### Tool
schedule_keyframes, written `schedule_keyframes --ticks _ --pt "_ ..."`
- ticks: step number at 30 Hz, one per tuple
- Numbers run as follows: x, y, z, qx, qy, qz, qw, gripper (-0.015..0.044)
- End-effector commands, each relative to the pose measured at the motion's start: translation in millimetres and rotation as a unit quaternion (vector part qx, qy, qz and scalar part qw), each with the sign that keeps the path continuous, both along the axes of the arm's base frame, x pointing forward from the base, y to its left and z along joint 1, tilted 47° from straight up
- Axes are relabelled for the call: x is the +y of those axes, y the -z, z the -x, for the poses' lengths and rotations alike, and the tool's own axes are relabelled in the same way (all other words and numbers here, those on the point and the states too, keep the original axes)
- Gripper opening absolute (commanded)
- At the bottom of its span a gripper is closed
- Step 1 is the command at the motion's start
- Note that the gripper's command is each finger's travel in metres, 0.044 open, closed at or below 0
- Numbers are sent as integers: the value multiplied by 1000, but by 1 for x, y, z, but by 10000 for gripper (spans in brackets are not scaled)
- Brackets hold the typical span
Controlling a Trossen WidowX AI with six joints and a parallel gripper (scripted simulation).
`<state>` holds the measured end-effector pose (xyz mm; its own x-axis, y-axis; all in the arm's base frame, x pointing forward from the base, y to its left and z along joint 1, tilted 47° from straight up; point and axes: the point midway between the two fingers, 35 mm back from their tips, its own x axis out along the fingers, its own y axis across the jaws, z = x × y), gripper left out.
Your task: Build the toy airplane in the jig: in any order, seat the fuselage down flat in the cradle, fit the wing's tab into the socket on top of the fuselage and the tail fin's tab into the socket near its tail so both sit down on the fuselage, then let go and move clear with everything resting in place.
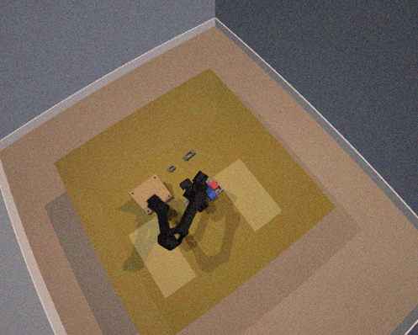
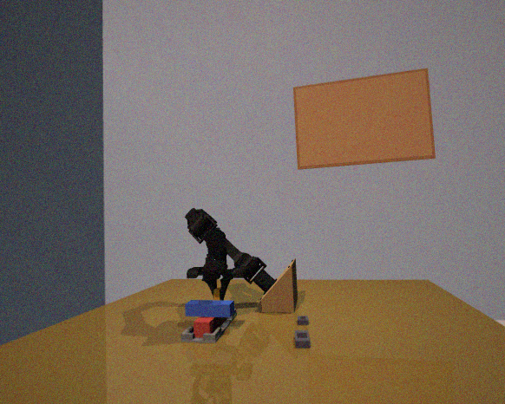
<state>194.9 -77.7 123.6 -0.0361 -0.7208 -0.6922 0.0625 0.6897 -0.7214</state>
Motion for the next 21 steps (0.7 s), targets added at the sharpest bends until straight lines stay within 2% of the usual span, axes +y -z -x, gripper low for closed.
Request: schedule_keyframes --ticks 1,10,16,21 --pt "0 0 0 0 0 0 1000 26" --pt "0 0 0 0 0 0 1000 260" --pt "2 -2 0 0 -1 -1 1000 260" --pt "44 -41 -2 5 -44 -14 999 260"
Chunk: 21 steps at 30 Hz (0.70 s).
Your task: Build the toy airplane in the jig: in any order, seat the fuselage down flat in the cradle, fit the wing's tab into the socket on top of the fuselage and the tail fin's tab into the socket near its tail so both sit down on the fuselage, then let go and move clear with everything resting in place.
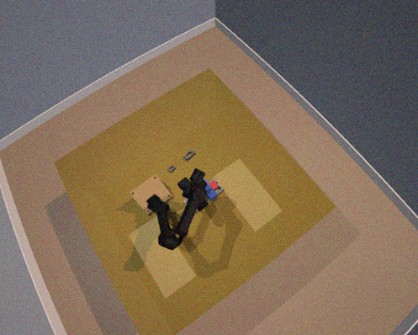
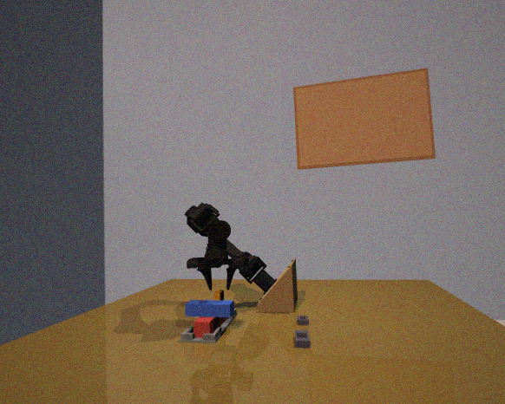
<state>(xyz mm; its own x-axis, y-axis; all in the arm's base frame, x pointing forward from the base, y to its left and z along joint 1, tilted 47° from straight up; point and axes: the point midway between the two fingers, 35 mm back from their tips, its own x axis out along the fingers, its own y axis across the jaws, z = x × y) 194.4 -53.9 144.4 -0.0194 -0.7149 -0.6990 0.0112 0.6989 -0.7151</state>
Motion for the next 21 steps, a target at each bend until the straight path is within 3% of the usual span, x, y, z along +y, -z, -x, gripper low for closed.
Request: schedule_keyframes --ticks 1,21 --pt "25 -25 -2 -6 -25 -10 1000 260" --pt "27 -26 -4 -4 -24 -9 1000 260"
